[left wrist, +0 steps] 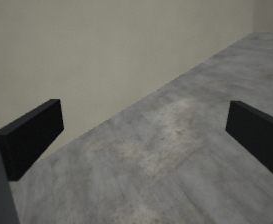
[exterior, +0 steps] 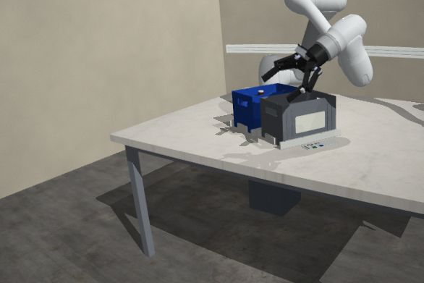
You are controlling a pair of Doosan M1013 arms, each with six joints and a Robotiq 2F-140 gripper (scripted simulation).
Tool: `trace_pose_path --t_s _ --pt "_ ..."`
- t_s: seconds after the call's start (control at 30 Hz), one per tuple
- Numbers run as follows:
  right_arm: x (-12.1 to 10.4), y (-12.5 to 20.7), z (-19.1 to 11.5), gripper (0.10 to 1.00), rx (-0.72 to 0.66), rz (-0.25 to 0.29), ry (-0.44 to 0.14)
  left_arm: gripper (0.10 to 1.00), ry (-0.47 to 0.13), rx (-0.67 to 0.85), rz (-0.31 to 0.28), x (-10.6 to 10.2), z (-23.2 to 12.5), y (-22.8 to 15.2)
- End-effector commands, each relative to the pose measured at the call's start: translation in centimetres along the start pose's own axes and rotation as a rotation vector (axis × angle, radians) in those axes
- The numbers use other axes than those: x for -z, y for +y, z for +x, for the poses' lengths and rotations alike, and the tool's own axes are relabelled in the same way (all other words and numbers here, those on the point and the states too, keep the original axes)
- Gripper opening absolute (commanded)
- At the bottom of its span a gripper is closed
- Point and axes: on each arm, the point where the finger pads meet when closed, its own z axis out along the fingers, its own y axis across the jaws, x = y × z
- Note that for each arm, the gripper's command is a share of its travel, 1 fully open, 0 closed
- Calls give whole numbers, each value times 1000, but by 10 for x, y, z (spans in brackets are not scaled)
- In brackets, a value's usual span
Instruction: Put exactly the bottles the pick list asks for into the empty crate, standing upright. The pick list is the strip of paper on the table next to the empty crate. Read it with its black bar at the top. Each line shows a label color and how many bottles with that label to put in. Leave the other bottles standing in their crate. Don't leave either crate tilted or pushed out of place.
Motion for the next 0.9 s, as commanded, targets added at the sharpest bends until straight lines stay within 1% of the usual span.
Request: trace_pose_path --t_s 0.0,0.53,0.57,0.77,0.87 --pt "1 1 1 1000 -2 1 1 1000 -1 2 5 -1 0 -3" --pt "1 1 1 1000 -2 1 1 1000 -3 3 9 -1 -1 -6" --pt "3 2 5 442 -2 1 1 1000 -3 3 9 -1 -1 -6" --pt "19 13 28 442 -2 1 1 1000 -3 3 9 -1 -1 -6" --pt "21 15 32 442 -2 1 1 1000 -3 3 9 -1 -1 -6"
